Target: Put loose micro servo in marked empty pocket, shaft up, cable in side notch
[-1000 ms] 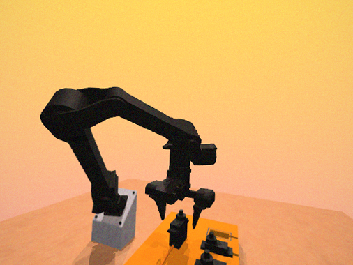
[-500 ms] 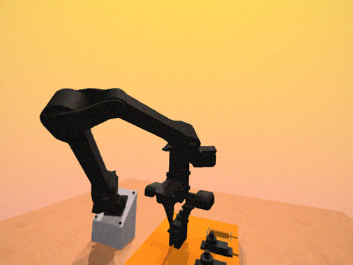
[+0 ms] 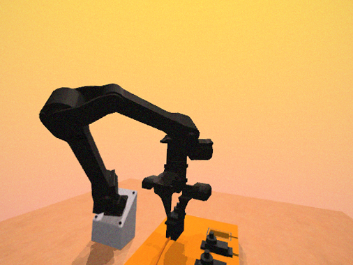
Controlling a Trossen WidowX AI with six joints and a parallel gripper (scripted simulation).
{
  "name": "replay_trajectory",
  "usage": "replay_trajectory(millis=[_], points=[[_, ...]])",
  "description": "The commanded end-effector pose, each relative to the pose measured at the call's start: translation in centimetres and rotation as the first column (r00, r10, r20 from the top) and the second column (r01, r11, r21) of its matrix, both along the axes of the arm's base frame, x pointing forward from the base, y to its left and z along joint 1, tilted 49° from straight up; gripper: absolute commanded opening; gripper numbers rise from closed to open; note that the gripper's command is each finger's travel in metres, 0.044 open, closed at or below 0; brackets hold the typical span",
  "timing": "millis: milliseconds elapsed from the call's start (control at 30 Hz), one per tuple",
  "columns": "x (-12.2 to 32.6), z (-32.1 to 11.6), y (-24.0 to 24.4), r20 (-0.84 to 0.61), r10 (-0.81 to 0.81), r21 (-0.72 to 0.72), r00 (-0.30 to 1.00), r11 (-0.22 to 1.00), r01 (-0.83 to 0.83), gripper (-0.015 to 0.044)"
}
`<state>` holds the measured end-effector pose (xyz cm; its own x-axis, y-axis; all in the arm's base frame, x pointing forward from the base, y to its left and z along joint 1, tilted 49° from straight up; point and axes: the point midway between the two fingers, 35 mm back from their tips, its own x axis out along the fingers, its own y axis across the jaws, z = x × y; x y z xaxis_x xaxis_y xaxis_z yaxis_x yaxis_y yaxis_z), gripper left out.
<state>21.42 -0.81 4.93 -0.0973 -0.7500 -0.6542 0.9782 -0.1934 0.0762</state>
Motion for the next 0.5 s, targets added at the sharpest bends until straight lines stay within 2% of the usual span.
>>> replay_trajectory(millis=[0, 467], points=[[0.0, 0.6, 0.6, 0.014, -0.002, 0.008, 1.0, 1.0, 0.002, 0.0], [0.7, 0.4, 0.7, 0.014, -0.002, 0.008, 1.0, 1.0, 0.002, 0.0]])
